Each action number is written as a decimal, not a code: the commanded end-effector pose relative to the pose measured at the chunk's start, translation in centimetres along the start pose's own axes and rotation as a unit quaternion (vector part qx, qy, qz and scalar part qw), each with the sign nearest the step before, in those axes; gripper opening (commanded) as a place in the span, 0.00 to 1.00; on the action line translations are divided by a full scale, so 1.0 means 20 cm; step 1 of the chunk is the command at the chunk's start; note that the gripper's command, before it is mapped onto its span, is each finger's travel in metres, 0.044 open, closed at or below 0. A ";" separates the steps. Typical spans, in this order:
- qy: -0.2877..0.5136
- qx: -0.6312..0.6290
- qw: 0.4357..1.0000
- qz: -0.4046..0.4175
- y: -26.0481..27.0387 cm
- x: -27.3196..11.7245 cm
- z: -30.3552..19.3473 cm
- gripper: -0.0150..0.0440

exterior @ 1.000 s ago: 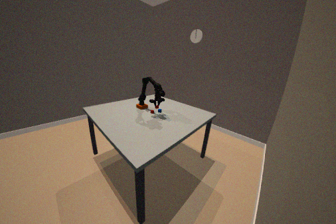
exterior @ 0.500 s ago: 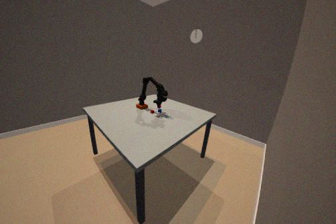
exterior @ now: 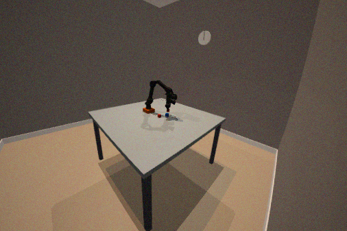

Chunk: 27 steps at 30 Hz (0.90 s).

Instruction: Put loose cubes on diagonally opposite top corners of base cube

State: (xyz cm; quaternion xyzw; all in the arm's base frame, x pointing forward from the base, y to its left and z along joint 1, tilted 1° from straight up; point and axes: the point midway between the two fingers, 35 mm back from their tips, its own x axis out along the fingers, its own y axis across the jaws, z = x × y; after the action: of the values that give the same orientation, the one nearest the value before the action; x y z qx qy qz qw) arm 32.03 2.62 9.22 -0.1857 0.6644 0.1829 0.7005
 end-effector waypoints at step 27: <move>0.000 -0.121 0.993 -0.002 0.11 0.13 0.03 0.43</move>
State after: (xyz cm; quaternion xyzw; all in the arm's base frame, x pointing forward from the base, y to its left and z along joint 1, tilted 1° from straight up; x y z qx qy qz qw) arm 31.54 4.95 7.10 -0.2664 0.6377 0.2603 0.6742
